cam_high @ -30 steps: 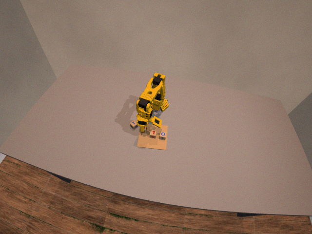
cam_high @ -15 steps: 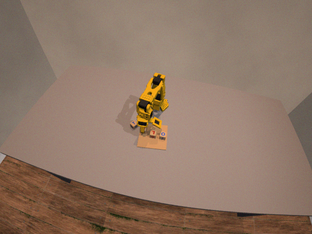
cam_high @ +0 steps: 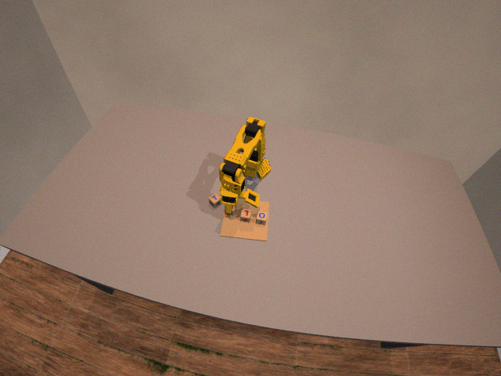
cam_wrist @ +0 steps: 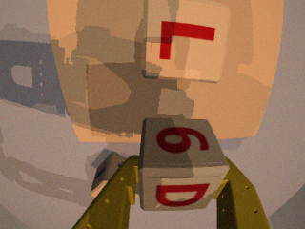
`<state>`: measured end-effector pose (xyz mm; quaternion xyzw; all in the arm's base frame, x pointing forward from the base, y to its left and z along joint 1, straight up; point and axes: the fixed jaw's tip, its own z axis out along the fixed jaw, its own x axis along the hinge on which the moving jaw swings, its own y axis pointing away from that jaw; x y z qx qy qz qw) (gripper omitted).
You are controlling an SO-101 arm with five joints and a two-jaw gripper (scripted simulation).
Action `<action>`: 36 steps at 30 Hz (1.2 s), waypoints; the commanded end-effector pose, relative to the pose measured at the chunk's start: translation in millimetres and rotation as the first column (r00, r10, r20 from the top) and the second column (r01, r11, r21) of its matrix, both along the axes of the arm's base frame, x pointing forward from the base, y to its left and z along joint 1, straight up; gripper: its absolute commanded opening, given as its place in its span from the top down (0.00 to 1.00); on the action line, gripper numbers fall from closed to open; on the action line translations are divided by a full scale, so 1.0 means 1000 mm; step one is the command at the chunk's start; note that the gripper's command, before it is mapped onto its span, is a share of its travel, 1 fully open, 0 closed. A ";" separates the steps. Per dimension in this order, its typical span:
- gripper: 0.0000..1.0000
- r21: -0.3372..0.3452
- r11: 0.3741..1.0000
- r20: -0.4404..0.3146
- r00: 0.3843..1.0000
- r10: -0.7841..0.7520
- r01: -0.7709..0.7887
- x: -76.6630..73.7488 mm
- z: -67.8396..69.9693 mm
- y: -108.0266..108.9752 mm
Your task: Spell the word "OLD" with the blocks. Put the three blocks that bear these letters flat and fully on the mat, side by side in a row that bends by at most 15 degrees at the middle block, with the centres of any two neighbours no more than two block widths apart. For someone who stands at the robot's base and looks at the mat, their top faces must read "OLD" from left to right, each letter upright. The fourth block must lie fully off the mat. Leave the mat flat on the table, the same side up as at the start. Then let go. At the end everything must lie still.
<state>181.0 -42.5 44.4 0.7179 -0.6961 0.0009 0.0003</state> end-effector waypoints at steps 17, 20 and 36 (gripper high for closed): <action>1.00 -0.013 1.000 0.065 0.998 0.001 0.000 0.008 0.002 -0.001; 1.00 -0.013 1.000 0.065 0.998 0.001 0.000 0.008 0.002 -0.001; 1.00 -0.013 1.000 0.065 0.998 0.001 0.000 0.008 -0.004 -0.001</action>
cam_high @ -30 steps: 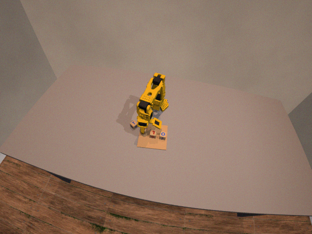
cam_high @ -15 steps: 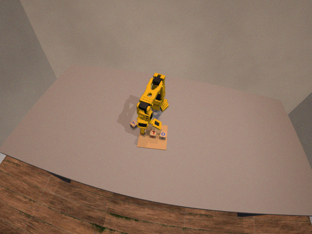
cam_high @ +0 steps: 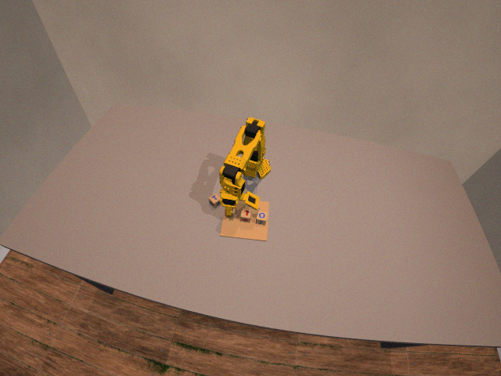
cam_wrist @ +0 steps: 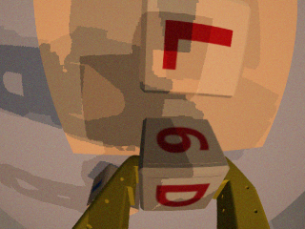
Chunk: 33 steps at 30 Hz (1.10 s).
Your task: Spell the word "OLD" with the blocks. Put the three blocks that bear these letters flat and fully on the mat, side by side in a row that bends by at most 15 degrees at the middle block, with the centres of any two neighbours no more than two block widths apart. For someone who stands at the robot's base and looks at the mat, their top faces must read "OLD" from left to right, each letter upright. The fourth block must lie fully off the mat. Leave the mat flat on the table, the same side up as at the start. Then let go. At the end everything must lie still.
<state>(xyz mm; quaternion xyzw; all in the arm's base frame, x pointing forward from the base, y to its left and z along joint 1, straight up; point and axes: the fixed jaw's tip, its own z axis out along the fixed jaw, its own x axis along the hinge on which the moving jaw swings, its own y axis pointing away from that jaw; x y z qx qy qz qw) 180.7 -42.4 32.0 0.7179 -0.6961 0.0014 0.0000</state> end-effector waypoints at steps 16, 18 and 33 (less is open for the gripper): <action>1.00 -0.012 1.000 0.064 0.998 0.001 0.000 0.008 0.002 -0.001; 1.00 -0.012 1.000 0.064 0.998 0.001 0.000 0.008 0.002 -0.001; 1.00 -0.012 1.000 0.064 0.998 0.001 0.000 0.009 -0.002 -0.001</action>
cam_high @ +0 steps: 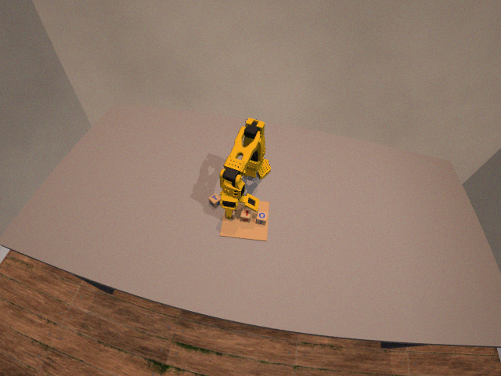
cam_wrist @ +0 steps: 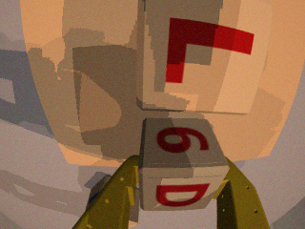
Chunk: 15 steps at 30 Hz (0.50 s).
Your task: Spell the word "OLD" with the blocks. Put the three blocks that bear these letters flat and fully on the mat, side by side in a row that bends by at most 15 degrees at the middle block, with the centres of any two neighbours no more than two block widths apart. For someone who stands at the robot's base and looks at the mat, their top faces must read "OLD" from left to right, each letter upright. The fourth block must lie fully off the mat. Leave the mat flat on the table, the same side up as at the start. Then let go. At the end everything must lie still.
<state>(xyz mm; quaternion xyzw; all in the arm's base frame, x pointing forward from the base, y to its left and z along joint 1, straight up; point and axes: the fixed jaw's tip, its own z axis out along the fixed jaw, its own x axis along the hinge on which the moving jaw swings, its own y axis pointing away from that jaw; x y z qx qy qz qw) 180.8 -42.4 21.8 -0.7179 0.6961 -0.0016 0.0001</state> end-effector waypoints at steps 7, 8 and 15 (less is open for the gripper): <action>0.96 -0.012 1.000 0.063 0.998 0.001 0.000 0.009 0.008 -0.001; 0.95 -0.012 1.000 0.063 0.998 0.001 0.000 0.009 0.008 -0.001; 0.83 -0.012 1.000 0.063 0.998 0.001 0.000 0.009 0.008 -0.001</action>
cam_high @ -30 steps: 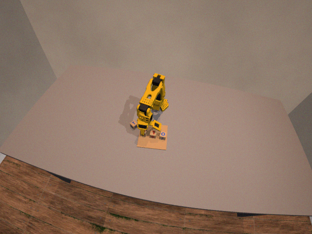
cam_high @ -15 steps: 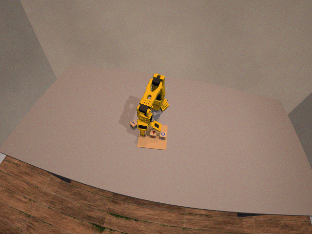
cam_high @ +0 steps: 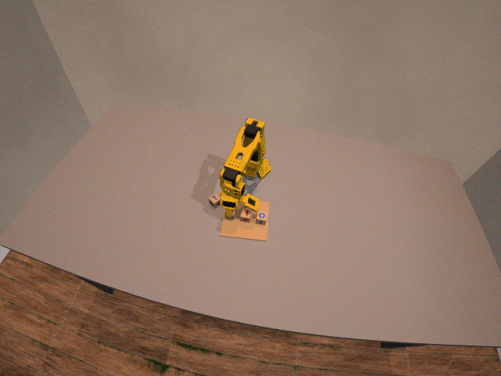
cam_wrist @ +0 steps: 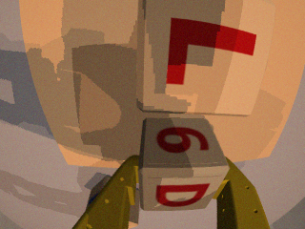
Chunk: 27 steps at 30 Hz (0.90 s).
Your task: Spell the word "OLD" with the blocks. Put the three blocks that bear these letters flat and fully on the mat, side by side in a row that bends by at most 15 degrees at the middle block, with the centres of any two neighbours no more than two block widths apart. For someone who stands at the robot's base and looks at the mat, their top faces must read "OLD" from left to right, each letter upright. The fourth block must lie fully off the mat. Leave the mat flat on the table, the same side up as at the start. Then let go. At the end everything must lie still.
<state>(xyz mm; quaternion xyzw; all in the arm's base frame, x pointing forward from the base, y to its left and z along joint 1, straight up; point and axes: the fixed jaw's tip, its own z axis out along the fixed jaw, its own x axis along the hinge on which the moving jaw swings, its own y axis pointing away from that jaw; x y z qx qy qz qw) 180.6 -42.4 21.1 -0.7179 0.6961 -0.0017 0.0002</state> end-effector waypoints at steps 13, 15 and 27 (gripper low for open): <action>0.80 -0.012 1.000 0.063 0.998 0.001 0.000 0.009 0.009 -0.001; 0.78 -0.012 1.000 0.063 0.998 0.001 0.000 0.009 0.009 -0.001; 0.67 -0.012 1.000 0.063 0.998 0.001 0.000 0.009 0.009 -0.001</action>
